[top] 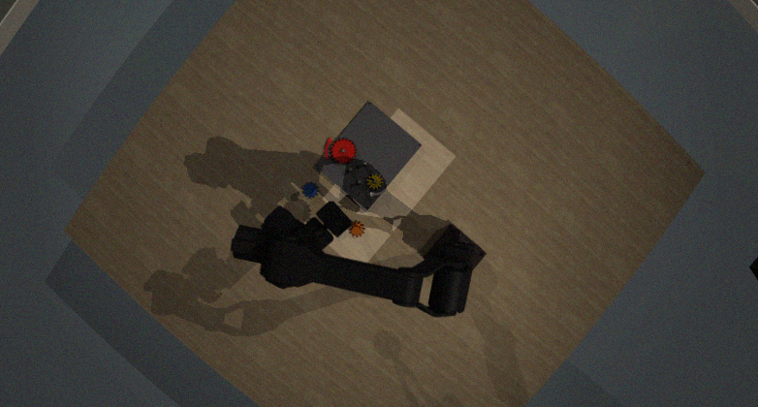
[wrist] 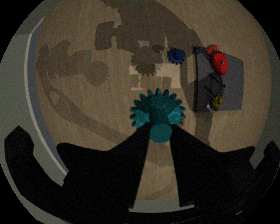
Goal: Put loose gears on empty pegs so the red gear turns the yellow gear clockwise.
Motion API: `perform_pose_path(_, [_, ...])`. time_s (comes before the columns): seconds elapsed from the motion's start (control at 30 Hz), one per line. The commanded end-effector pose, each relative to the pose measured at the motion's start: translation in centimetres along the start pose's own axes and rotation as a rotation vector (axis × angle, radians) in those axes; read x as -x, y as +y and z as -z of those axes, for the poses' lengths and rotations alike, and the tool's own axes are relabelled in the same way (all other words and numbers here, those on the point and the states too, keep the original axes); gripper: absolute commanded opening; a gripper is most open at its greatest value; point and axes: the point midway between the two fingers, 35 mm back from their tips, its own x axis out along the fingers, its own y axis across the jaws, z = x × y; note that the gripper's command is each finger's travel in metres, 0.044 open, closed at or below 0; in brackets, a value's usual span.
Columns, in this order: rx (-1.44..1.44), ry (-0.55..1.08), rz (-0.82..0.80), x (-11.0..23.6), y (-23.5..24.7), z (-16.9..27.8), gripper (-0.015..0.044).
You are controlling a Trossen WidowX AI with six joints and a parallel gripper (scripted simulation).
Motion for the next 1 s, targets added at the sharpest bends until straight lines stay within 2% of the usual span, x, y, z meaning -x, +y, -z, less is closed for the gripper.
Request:
perform_pose_path(0.0, [-0.005, -0.007, -0.006, 1.1, -0.1, 0.1, 0.0000])
perform_pose_path(0.23, [-0.006, -0.007, -0.006, 1.8, -0.3, 0.2, 0.0000])
perform_pose_path(0.97, [-0.016, -0.008, -0.006, -0.3, -4.7, -2.4, 0.0000])
